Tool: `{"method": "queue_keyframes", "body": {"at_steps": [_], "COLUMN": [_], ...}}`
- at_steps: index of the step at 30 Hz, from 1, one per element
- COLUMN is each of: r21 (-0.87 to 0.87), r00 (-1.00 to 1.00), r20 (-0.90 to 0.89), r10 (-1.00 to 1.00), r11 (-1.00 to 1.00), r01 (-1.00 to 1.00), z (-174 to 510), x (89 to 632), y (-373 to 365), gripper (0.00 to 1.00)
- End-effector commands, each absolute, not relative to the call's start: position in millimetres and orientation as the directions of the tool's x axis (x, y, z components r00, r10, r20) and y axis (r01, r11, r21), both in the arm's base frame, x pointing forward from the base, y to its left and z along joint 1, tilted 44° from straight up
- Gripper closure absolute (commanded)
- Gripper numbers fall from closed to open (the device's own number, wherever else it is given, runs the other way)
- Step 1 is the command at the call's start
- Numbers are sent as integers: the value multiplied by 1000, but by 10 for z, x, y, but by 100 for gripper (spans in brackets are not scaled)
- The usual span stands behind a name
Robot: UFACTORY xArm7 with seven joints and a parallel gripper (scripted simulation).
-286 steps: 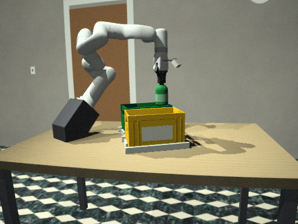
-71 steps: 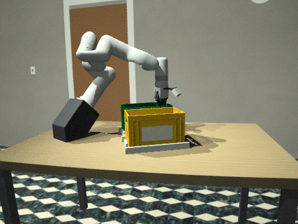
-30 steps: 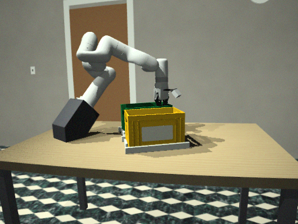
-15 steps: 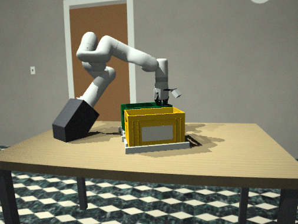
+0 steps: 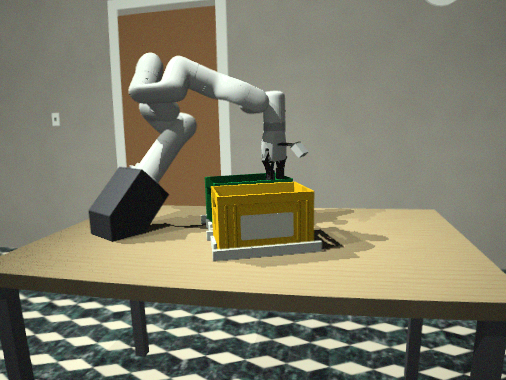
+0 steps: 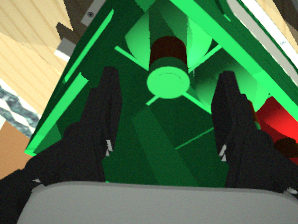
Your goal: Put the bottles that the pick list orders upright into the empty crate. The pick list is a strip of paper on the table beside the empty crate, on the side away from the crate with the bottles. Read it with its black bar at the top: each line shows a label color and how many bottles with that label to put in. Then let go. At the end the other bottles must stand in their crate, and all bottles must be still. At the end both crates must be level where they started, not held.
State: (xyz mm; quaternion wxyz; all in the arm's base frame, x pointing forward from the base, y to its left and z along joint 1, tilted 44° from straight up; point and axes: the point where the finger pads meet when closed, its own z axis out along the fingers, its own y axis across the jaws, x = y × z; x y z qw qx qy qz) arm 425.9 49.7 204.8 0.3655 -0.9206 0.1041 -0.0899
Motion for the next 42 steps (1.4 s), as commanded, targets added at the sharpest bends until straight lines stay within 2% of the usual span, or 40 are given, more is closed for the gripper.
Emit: {"method": "queue_keyframes", "body": {"at_steps": [1,26,42], "r21": [-692,-692,-692], "r00": [961,961,961], "r20": [92,92,91], "r10": [-260,-260,-260], "r11": [-711,-711,-710], "r01": [-126,-126,-126], "z": [2165,2469,2902], "x": [4230,4127,3560], "y": [388,111,354], "gripper": [35,35,35]}}
